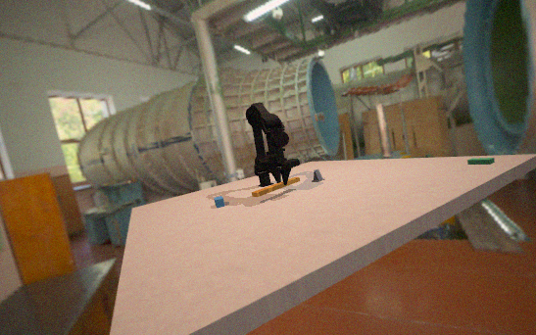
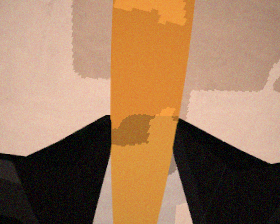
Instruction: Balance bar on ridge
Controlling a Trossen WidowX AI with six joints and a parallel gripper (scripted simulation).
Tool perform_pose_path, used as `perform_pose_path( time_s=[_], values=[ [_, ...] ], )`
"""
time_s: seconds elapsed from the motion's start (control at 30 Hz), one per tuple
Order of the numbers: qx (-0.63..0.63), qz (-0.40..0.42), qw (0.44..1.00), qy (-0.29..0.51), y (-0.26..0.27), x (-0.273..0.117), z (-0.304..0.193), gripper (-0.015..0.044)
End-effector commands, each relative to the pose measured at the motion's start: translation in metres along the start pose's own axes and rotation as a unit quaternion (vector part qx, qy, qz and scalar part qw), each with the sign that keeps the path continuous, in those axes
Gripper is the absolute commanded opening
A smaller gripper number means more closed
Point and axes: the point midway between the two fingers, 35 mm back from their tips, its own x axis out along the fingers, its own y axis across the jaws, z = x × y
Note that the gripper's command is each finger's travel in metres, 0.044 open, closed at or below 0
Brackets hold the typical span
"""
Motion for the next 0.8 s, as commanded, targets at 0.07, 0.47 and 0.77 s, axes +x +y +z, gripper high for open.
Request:
perform_pose_path(
  time_s=[0.07,0.47,0.77],
  values=[
    [0.001,0.002,1.000,-0.002,0.001,-0.015,0.001,0.0000],
    [0.001,0.001,1.000,-0.003,0.000,-0.047,0.000,0.0000],
    [0.001,0.001,1.000,-0.003,-0.003,-0.070,-0.001,0.0000]
  ],
)
